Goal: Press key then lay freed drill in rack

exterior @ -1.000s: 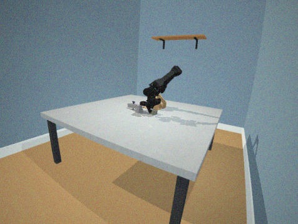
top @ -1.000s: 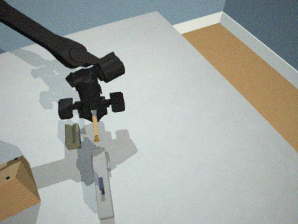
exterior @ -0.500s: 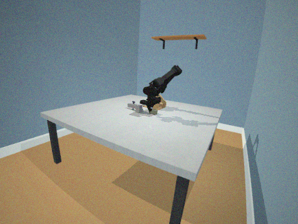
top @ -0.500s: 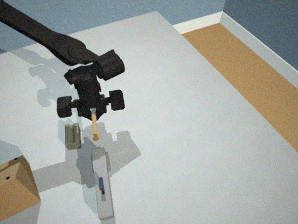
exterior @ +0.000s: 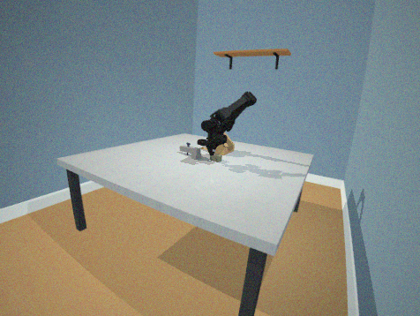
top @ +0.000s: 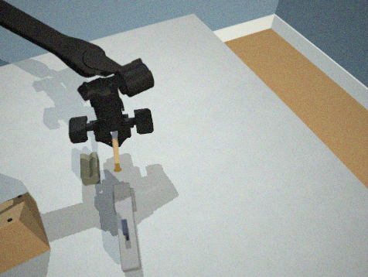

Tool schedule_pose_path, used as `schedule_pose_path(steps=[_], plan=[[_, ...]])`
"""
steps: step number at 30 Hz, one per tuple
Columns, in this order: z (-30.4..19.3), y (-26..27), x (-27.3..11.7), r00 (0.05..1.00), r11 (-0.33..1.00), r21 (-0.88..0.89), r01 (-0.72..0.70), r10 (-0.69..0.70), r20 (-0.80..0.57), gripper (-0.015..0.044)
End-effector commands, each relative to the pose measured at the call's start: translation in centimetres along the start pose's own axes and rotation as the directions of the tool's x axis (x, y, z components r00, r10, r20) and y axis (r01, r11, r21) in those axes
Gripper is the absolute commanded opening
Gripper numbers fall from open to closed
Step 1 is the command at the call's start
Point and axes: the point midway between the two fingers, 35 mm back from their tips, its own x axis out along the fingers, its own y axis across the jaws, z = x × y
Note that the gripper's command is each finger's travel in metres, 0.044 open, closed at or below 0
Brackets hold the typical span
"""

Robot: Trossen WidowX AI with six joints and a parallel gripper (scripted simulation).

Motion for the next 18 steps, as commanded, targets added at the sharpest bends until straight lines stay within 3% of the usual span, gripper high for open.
schedule_pose_path(steps=[1,18], plan=[[0.0,0.0,-0.3,1.000,1.000,-0.006,0.002,-0.002,-0.001,0.0000],[-0.1,-0.1,-1.5,1.000,1.000,-0.006,0.002,-0.002,-0.001,0.0000]])
